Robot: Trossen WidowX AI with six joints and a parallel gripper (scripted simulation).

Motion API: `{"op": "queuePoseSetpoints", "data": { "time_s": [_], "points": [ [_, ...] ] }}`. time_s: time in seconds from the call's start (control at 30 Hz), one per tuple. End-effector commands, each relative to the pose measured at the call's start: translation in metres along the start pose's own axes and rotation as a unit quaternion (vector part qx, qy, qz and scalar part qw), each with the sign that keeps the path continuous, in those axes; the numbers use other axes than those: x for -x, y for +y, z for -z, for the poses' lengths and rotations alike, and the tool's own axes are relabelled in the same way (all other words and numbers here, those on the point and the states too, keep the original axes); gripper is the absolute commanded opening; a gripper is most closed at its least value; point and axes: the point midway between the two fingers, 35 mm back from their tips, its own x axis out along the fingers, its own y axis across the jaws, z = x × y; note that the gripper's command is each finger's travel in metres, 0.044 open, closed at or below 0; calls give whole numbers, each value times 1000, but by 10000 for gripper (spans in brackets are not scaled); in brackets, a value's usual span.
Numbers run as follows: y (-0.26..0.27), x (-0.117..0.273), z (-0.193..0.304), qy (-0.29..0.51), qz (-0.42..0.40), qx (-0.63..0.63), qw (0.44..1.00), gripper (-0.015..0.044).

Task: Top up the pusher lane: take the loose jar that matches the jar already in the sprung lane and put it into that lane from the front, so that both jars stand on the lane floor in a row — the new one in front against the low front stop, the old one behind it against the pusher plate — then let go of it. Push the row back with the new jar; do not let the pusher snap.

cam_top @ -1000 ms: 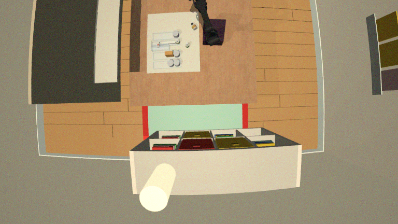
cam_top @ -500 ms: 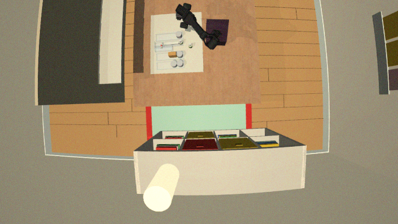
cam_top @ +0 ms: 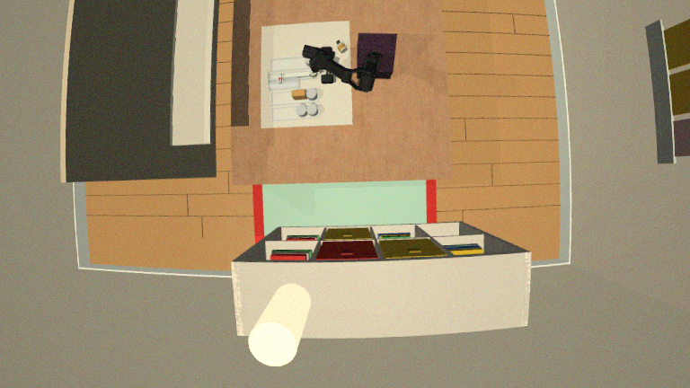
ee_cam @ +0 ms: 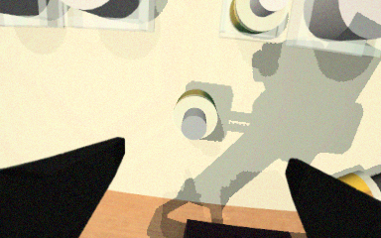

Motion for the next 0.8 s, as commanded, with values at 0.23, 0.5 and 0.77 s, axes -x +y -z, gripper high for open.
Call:
{"op": "queuePoseSetpoints", "data": {
  "time_s": [0.23,0.5,0.77],
  "points": [
    [10,-38,3,8,-12,-3,1000,440],
    [9,-53,4,8,-12,-3,1000,440],
    [9,-60,3,9,-12,-3,1000,440]
  ]
}}
